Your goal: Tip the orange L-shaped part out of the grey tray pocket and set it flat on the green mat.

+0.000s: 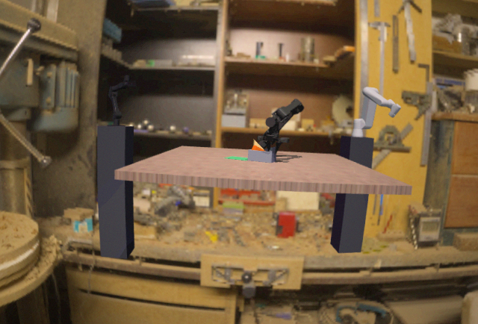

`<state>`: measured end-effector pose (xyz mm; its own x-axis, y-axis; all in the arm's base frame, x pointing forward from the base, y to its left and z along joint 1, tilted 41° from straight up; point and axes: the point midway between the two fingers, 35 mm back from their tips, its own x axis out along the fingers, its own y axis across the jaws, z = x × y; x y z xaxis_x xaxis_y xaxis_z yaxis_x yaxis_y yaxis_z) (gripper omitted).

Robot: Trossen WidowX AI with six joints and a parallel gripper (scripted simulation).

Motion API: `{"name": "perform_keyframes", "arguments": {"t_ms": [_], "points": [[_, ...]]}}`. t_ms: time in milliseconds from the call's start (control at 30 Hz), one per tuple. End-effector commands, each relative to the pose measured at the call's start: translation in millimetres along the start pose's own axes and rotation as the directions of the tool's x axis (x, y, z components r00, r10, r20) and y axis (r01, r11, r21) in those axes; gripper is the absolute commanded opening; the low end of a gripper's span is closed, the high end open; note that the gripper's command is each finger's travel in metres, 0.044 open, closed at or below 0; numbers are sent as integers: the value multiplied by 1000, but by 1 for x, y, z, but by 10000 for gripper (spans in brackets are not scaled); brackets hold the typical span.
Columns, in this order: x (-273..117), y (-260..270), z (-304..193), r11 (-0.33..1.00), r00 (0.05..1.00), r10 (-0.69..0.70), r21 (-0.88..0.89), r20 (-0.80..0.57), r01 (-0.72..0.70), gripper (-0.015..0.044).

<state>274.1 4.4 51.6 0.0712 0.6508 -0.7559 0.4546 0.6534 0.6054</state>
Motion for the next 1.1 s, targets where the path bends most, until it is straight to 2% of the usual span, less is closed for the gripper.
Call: {"name": "perform_keyframes", "arguments": {"t_ms": [0,533,1067], "points": [[9,0,-1,1000,1000,3,7,-4,-3,180],[16,0,-2,1000,1000,3,6,-5,-3,180],[2,12,-2,1000,1000,3,6,-5,-3,180]]}}
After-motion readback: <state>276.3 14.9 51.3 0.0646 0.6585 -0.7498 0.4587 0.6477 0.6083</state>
